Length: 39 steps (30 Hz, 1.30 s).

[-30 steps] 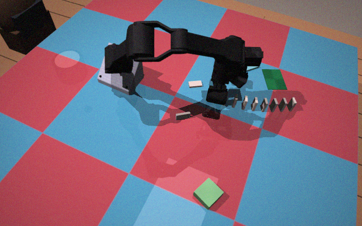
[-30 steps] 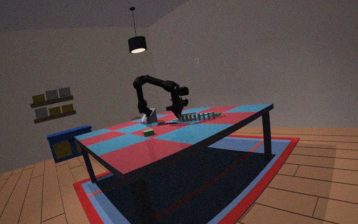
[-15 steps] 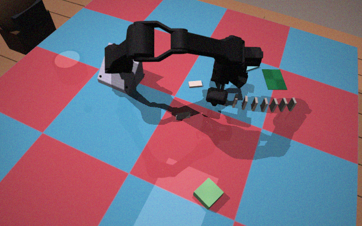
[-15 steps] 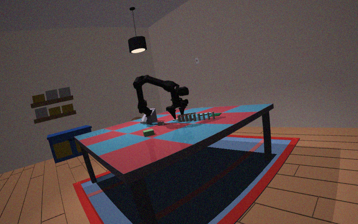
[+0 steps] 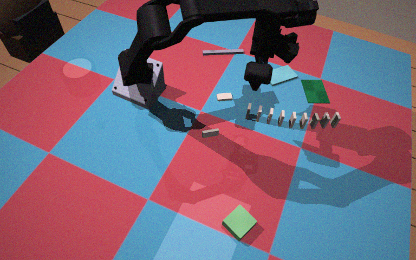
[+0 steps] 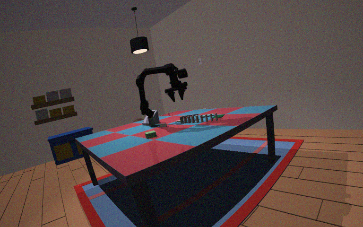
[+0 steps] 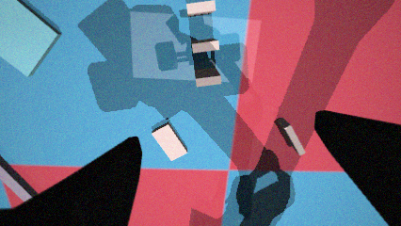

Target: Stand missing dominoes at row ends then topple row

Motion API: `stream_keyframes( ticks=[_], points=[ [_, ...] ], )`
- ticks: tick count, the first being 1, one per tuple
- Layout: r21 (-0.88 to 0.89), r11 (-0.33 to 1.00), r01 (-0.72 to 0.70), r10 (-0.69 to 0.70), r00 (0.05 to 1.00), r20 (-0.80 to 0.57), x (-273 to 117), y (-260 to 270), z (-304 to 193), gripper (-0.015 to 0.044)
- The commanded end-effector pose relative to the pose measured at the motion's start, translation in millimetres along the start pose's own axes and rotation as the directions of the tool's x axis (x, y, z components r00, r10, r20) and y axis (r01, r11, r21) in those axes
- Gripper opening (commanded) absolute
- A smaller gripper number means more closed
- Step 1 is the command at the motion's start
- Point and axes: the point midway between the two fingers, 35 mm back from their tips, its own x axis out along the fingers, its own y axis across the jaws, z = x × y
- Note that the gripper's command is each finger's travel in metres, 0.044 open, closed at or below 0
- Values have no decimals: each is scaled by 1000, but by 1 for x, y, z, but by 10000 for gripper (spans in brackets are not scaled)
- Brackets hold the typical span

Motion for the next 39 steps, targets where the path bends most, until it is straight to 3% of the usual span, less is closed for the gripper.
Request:
stream_keyframes(
  ticks=[1,15,19,25,39],
  points=[
    [7,1000,0,0,1000,-26,3,-1,-1,440],
    [-370,929,-6,-4,1000,-26,81,63,-74,440],
    [-374,928,-6,-4,1000,-25,89,64,-74,440],
    [-373,928,-3,-7,1000,-25,146,63,-75,440],
    [-373,928,-2,-8,1000,-25,160,63,-73,440]
  ],
)
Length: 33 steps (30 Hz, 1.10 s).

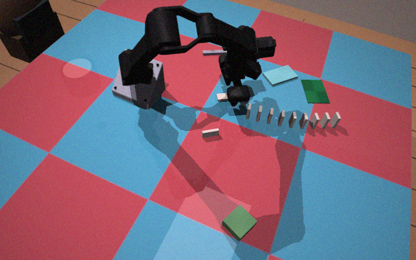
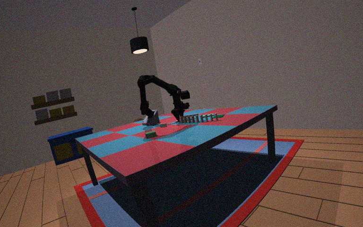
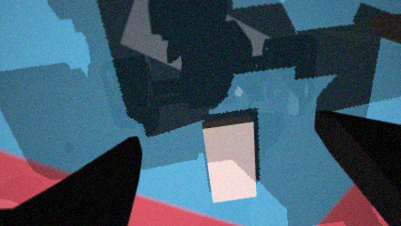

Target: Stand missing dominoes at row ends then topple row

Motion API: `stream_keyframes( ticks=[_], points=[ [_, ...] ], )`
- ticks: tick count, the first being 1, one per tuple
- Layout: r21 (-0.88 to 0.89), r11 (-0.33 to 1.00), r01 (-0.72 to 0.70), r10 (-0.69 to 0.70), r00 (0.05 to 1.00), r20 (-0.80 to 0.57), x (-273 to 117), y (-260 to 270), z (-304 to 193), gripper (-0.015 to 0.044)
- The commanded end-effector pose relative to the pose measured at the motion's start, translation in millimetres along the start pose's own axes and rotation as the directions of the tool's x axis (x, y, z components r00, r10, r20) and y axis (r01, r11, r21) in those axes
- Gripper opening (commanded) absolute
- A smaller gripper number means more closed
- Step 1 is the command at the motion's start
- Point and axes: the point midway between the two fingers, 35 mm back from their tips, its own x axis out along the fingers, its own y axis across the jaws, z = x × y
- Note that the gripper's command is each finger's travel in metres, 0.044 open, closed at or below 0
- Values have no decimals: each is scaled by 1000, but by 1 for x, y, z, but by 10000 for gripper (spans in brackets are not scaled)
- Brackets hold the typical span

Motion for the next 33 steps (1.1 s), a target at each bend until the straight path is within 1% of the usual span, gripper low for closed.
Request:
stream_keyframes(
  ticks=[1,7,19,20,30,33],
  points=[
    [-8,1000,6,-6,1000,-7,7,0,-3,440],
    [-8,1000,6,-6,1000,-7,9,0,-3,440],
    [-8,1000,6,-6,1000,-7,9,0,-3,125],
    [-8,1000,6,-6,1000,-7,9,0,-3,107],
    [-8,1000,6,-6,1000,-7,7,0,-3,107],
    [-8,1000,5,-5,1000,-6,-19,1,-1,107]
  ],
)
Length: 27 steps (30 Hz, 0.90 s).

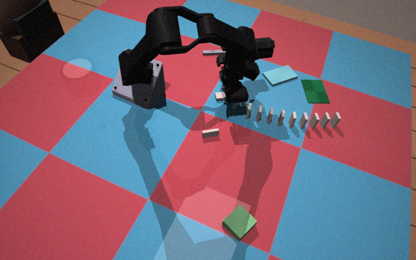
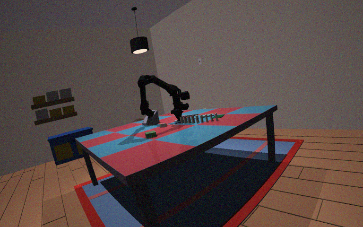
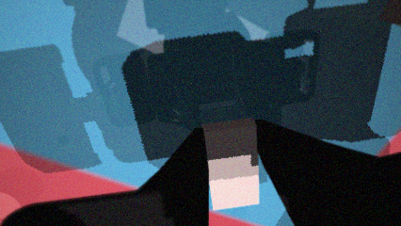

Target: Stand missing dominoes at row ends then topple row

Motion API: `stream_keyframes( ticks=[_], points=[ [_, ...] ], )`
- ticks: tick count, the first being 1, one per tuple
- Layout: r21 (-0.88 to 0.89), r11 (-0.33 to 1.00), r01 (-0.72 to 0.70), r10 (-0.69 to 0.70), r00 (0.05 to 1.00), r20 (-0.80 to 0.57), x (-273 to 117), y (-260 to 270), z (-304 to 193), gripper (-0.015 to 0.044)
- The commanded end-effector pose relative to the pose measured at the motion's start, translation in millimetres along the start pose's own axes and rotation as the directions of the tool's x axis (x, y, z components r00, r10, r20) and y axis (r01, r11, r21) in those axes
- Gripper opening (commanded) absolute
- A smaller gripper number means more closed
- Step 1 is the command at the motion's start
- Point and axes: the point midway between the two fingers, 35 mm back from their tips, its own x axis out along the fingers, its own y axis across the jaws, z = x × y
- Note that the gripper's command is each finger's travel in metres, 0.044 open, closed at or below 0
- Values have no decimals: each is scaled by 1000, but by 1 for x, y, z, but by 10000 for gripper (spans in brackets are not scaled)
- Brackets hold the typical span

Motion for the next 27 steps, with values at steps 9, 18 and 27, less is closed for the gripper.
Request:
stream_keyframes(
  ticks=[9,18,27],
  points=[
    [5,1000,-6,6,1000,19,-128,6,10,107],
    [-156,988,-5,8,1000,21,-156,23,19,107],
    [-612,791,5,11,1000,22,-157,74,36,107]
  ],
)
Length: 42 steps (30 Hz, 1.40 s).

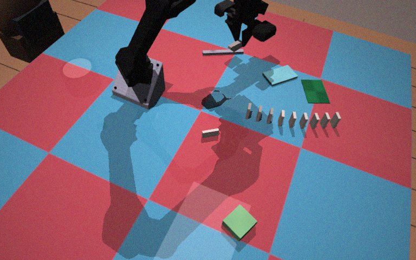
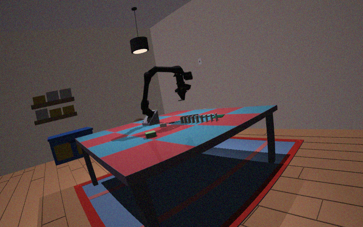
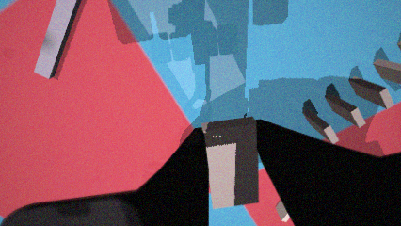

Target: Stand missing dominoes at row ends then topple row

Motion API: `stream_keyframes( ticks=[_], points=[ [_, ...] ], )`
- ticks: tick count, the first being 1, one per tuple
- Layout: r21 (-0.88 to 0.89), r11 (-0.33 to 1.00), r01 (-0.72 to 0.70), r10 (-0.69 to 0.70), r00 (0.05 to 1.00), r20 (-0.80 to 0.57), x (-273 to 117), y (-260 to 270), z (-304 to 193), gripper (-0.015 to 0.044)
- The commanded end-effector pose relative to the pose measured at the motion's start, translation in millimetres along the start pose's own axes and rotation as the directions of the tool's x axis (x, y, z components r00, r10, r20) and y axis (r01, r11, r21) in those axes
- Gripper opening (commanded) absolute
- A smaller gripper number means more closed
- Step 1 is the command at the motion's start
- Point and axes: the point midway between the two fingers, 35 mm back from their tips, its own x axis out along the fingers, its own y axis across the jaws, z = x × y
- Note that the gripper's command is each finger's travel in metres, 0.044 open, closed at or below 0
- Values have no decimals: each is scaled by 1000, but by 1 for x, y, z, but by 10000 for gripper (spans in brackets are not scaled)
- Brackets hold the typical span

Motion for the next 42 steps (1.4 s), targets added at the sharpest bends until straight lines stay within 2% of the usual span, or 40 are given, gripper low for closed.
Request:
stream_keyframes(
  ticks=[1,5,21,42],
  points=[
    [-46,999,-6,7,1000,9,-3,0,4,107],
    [-42,999,-25,26,999,29,1,0,5,107],
    [-28,980,-195,196,945,262,35,5,22,107],
    [-74,948,-309,292,758,583,58,3,35,107]
  ],
)
